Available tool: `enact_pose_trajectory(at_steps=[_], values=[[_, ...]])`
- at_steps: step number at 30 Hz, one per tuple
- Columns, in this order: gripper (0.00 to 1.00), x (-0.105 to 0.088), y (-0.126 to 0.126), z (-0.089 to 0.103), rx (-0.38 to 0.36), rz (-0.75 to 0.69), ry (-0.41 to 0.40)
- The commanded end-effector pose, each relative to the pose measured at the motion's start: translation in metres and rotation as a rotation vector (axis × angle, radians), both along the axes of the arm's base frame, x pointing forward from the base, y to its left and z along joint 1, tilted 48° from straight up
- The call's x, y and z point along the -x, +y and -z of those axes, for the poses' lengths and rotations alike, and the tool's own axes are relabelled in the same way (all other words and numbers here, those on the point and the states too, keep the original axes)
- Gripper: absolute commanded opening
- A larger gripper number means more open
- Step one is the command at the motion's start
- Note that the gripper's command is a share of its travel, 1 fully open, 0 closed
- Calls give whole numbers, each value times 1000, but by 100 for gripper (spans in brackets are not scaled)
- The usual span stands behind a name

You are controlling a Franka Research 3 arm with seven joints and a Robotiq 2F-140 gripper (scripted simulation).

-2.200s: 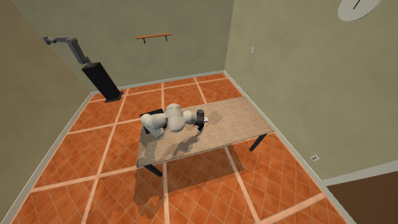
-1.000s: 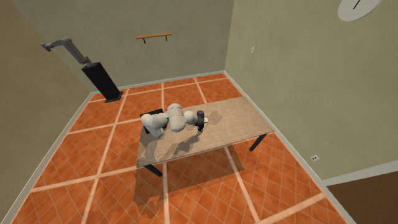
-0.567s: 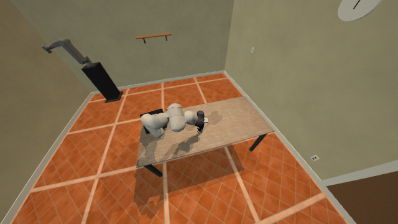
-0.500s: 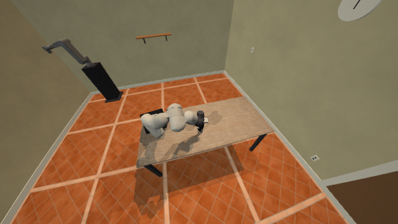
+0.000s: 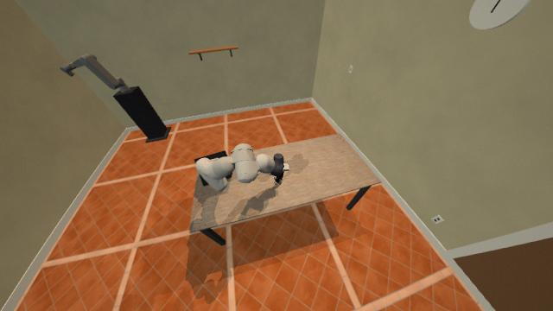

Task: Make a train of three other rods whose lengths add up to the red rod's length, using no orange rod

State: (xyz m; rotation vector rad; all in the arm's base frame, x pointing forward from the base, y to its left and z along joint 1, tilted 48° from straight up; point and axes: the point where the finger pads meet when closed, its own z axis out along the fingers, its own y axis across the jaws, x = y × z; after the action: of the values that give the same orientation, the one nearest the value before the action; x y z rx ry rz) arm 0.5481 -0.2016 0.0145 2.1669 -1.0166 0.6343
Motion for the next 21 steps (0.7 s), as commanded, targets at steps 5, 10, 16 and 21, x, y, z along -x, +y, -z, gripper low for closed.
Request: enact_pose_trajectory(at_steps=[5,10,16,21], values=[[15,0,-1,0,0,2,-3],[15,0,-1,0,0,2,-3],[3,0,-1,0,0,2,-3],[3,0,-1,0,0,2,-3]])
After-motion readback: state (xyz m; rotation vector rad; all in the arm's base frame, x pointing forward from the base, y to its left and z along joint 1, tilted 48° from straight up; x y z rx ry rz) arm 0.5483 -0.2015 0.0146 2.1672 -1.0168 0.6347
